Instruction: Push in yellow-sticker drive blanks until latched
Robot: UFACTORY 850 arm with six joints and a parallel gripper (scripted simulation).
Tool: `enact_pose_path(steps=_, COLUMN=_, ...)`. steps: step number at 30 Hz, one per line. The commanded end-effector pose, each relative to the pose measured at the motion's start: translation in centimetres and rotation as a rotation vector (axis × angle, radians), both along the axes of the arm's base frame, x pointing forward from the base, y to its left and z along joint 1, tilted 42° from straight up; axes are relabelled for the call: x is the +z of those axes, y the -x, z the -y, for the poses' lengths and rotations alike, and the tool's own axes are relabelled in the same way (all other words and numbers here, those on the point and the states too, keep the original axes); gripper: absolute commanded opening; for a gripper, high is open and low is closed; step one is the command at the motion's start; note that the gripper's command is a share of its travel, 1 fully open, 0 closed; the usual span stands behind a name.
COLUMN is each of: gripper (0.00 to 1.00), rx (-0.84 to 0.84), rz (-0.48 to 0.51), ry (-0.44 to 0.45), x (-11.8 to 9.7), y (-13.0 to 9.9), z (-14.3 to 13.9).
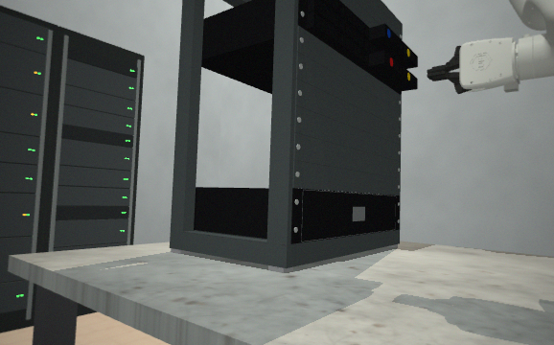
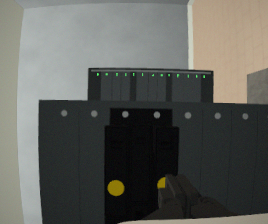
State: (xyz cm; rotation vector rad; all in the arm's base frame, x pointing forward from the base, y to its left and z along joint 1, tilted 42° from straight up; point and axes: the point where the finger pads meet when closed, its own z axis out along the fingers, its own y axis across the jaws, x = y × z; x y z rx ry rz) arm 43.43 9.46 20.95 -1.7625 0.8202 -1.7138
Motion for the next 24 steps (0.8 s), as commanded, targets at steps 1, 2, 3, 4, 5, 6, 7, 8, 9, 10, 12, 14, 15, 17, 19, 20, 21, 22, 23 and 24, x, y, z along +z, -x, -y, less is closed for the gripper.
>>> enact_pose_path(steps=1, gripper=0.0, rx=0.002, rz=0.001, ry=-0.001, x=-0.1, y=-2.6, z=0.0)
enact_pose_path(steps=2, gripper=0.0, rx=0.002, rz=0.001, ry=-0.001, x=-0.1, y=-3.0, z=0.0)
enact_pose_path(steps=3, gripper=0.0, rx=0.002, rz=0.001, ry=-0.001, x=-0.1, y=-3.3, z=0.0)
enact_pose_path(steps=4, gripper=0.0, rx=0.002, rz=0.001, ry=-0.001, x=-0.1, y=-3.5, z=0.1)
enact_pose_path(steps=5, gripper=0.0, rx=0.002, rz=0.001, ry=-0.001, x=-0.1, y=-3.5, z=0.1)
enact_pose_path(steps=6, gripper=0.0, rx=0.002, rz=0.001, ry=-0.001, x=-0.1, y=-3.5, z=0.1)
enact_pose_path(steps=7, gripper=0.0, rx=0.002, rz=0.001, ry=-0.001, x=-0.1, y=-3.5, z=0.1)
enact_pose_path(steps=8, gripper=0.0, rx=0.002, rz=0.001, ry=-0.001, x=-0.1, y=-3.5, z=0.1)
enact_pose_path(steps=9, gripper=0.0, rx=0.002, rz=0.001, ry=-0.001, x=-0.1, y=-3.5, z=0.1)
enact_pose_path(steps=10, gripper=0.0, rx=0.002, rz=0.001, ry=-0.001, x=-0.1, y=-3.5, z=0.1)
enact_pose_path(steps=12, gripper=0.0, rx=0.002, rz=0.001, ry=-0.001, x=-0.1, y=-3.5, z=0.1)
enact_pose_path(steps=14, gripper=0.0, rx=0.002, rz=0.001, ry=-0.001, x=-0.1, y=-3.5, z=0.1)
enact_pose_path(steps=15, gripper=0.0, rx=0.002, rz=0.001, ry=-0.001, x=-0.1, y=-3.5, z=0.1)
enact_pose_path(steps=17, gripper=0.0, rx=0.002, rz=0.001, ry=-0.001, x=-0.1, y=-3.5, z=0.1)
enact_pose_path(steps=19, gripper=0.0, rx=0.002, rz=0.001, ry=-0.001, x=-0.1, y=-3.6, z=0.1)
enact_pose_path(steps=20, gripper=0.0, rx=0.002, rz=0.001, ry=-0.001, x=-0.1, y=-3.7, z=0.1)
enact_pose_path(steps=21, gripper=0.0, rx=0.002, rz=0.001, ry=-0.001, x=-0.1, y=-3.8, z=0.1)
enact_pose_path(steps=22, gripper=0.0, rx=0.002, rz=0.001, ry=-0.001, x=-0.2, y=-4.0, z=0.1)
enact_pose_path(steps=23, gripper=0.0, rx=0.002, rz=0.001, ry=-0.001, x=-0.2, y=-4.1, z=0.1)
enact_pose_path(steps=24, gripper=0.0, rx=0.002, rz=0.001, ry=-0.001, x=-0.2, y=-4.3, z=0.1)
